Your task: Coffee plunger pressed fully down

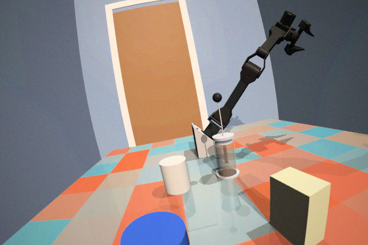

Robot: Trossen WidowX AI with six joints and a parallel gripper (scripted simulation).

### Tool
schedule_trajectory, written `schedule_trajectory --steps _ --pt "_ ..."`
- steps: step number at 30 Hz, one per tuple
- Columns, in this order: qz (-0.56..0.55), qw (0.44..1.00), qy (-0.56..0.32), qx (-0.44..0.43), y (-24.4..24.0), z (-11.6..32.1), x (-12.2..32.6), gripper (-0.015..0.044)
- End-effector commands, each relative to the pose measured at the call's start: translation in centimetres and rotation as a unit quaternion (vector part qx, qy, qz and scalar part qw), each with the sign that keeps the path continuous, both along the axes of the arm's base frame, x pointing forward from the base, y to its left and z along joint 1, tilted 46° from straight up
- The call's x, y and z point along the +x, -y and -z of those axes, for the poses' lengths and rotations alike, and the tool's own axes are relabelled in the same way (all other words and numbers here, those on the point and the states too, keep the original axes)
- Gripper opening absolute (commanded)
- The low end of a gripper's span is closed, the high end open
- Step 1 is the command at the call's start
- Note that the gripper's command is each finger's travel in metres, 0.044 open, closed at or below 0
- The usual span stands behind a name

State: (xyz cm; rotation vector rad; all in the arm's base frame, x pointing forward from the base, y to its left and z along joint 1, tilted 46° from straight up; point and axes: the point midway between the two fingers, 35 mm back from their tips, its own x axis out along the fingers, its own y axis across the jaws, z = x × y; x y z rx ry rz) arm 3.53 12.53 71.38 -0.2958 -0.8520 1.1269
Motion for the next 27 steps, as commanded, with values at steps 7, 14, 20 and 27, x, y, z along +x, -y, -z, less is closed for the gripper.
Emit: schedule_trajectory --steps 7,14,20,27 --pt "0.054 0.998 0.041 -0.007 -1.0 0.6 -0.7 0.0440" --pt "0.124 0.988 0.087 -0.037 -3.9 2.3 -1.1 0.0440" --pt "0.189 0.970 0.127 -0.083 -6.0 4.5 0.5 0.0440" --pt "0.266 0.932 0.172 -0.174 -9.4 8.4 4.6 0.0440"
